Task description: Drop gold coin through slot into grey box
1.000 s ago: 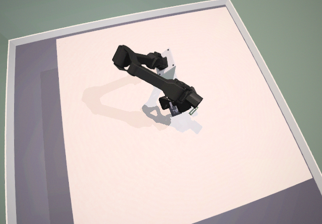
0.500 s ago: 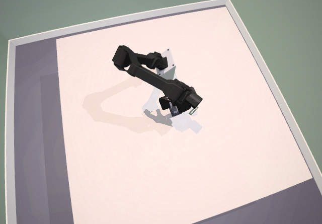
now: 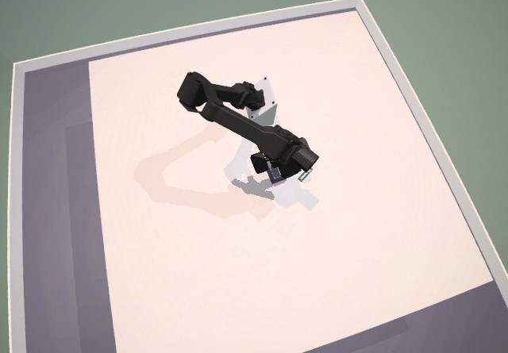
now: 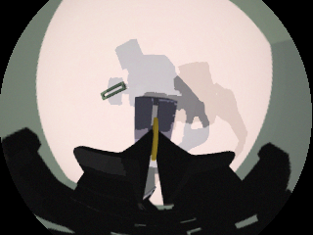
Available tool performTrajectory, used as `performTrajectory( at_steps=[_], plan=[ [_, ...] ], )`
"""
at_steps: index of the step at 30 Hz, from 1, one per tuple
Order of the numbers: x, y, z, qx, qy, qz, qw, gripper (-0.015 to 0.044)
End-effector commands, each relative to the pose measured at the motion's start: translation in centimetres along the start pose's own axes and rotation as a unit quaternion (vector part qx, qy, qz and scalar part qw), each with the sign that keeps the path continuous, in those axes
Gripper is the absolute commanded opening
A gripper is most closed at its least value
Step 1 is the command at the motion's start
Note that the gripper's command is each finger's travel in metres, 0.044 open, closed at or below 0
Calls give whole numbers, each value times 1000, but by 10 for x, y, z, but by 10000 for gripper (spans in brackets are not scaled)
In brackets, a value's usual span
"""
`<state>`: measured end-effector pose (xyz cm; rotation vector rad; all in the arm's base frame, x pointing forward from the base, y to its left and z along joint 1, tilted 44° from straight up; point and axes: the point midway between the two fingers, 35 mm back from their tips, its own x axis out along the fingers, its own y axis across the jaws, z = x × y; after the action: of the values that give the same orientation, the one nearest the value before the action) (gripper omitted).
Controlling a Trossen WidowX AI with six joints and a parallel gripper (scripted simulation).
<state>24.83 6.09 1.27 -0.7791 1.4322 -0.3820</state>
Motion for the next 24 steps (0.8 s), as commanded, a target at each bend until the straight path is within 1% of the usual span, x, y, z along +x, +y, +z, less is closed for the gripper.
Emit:
performTrajectory(
  at_steps=[1, 14, 20, 24],
  plan=[
    [3, 0, -2, -5, 2, -3, 1000, 0],
    [7, -1, -2, -4, 2, -3, 1000, 0],
    [4, 0, 0, 0, 0, 0, 1000, 158],
    [4, 0, 0, 0, 0, 0, 1000, 161]
  ],
)
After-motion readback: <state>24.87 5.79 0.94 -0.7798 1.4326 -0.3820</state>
